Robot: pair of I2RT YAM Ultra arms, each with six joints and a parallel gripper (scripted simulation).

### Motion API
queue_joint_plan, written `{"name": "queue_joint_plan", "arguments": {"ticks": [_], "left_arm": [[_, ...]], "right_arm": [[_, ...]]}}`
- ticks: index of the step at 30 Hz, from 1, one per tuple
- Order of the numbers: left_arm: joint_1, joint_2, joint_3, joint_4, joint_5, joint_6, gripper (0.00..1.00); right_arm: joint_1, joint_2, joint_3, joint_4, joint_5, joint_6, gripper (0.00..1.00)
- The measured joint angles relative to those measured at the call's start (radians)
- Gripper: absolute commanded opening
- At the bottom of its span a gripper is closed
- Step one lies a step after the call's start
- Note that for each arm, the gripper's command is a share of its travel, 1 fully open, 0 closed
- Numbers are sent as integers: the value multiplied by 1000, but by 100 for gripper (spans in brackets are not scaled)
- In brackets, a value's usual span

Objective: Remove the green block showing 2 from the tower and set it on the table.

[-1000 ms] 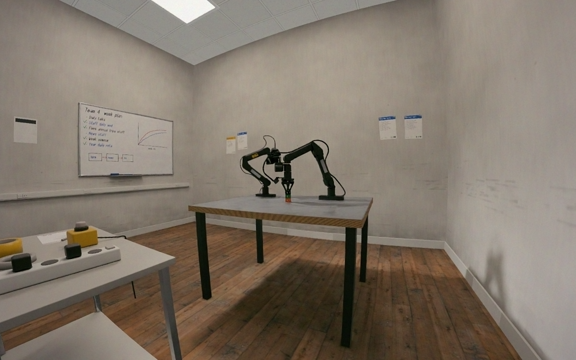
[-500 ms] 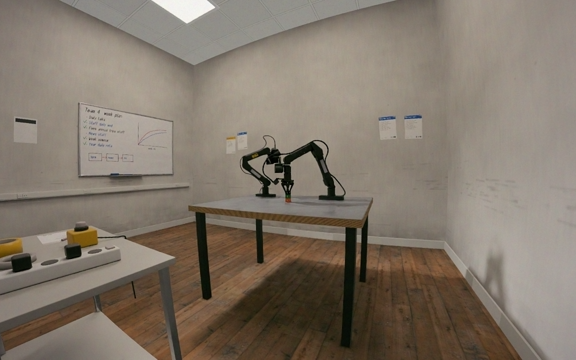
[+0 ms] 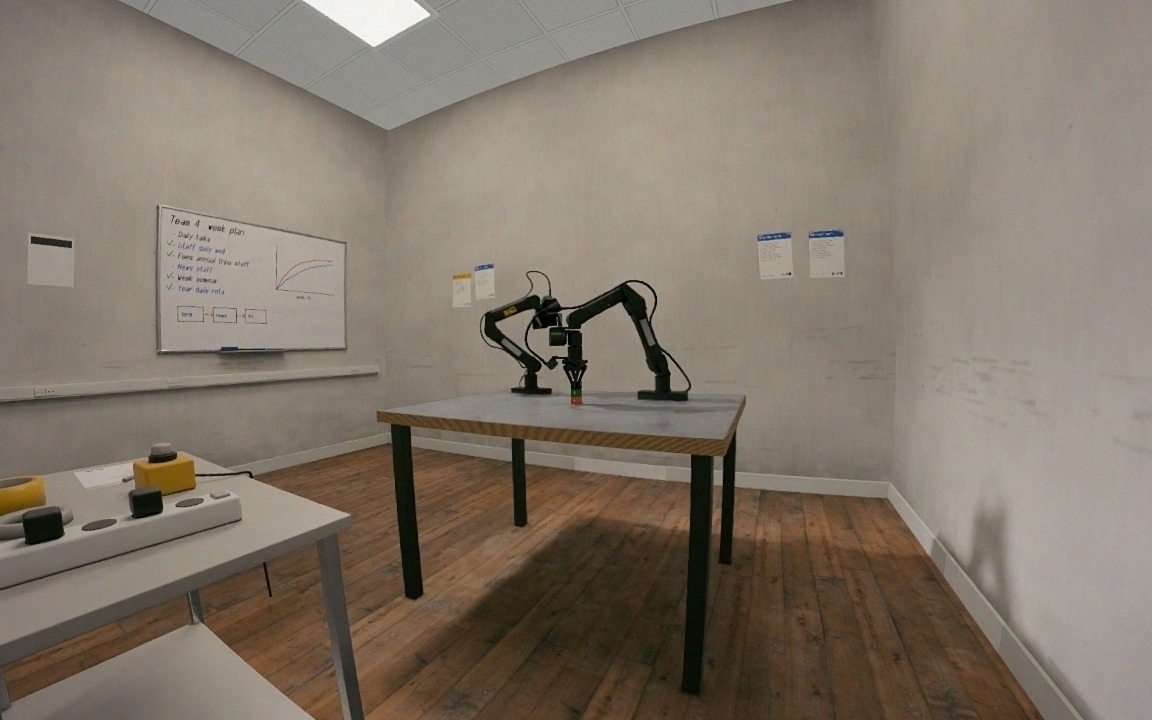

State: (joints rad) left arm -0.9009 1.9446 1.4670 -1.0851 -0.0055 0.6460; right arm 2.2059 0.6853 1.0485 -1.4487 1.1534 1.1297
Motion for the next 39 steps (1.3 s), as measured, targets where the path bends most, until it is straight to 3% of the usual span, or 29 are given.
{"name": "queue_joint_plan", "arguments": {"ticks": [5, 7, 8, 9, 11, 12, 24, 28, 32, 39], "left_arm": [[0, 0, 0, 0, 0, 0, 26], [0, 0, 0, 0, 0, 0, 3], [0, 0, 0, 0, 0, 0, 0], [0, 0, 0, 0, 0, 0, 0], [0, 0, 0, 0, 0, 0, 23], [0, 0, 0, 0, 0, 0, 27], [0, 0, 77, -94, 0, 0, 27], [0, 0, 85, -103, 0, 0, 27], [0, -35, 56, -96, 0, 0, 27], [0, -205, -121, -103, 0, 1, 27]], "right_arm": [[0, 0, 0, 0, 0, 0, 100], [0, 0, 0, 0, 0, 0, 100], [0, 0, 0, 0, 0, 0, 100], [0, 0, 0, 0, 0, 0, 100], [0, 0, 0, 0, 0, 0, 100], [0, 0, 0, 0, 0, 0, 100], [0, 0, 0, 0, 0, 0, 100], [0, 3, 0, 0, -2, -1, 55], [-17, 35, 0, 11, -40, -34, 55], [-163, 148, 14, 100, -159, -179, 55]]}}
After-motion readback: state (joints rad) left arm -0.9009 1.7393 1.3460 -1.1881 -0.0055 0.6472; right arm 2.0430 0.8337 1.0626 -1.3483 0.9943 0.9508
